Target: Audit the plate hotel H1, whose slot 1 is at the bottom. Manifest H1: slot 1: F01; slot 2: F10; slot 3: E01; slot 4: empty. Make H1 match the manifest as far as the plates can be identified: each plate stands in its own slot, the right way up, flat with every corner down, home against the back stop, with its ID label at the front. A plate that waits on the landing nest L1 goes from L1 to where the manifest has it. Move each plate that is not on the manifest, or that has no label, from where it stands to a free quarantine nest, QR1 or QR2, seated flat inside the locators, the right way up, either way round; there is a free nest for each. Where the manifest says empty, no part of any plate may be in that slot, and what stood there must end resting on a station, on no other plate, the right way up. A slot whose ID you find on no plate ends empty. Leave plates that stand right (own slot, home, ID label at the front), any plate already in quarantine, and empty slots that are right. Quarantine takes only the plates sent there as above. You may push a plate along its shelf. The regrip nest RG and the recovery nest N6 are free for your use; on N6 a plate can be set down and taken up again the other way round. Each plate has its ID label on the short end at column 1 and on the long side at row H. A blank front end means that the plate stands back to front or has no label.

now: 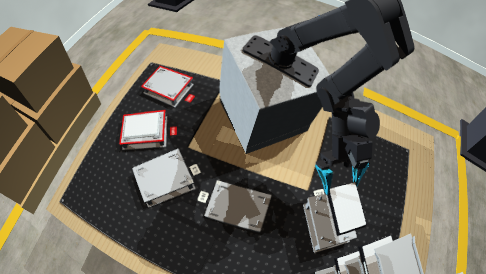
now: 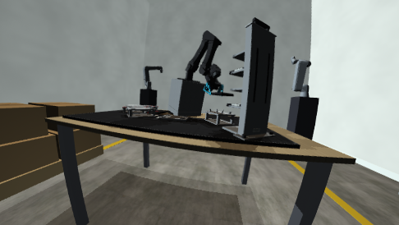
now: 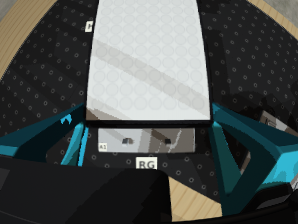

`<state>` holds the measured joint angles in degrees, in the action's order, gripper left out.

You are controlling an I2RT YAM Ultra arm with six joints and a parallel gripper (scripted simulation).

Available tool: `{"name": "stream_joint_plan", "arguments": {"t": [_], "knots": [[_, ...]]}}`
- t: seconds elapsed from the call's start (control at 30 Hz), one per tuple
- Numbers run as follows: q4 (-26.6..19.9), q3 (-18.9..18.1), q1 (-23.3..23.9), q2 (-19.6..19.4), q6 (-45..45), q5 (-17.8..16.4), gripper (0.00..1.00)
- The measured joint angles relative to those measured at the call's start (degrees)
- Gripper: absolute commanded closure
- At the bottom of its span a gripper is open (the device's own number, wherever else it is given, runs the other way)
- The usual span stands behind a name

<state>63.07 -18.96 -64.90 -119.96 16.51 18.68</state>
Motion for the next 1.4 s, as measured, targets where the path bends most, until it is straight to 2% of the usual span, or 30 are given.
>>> {"name": "stream_joint_plan", "arguments": {"t": [1.4], "knots": [[5.90,-1.44,0.00,-6.99,0.00,0.04,0.14]]}}
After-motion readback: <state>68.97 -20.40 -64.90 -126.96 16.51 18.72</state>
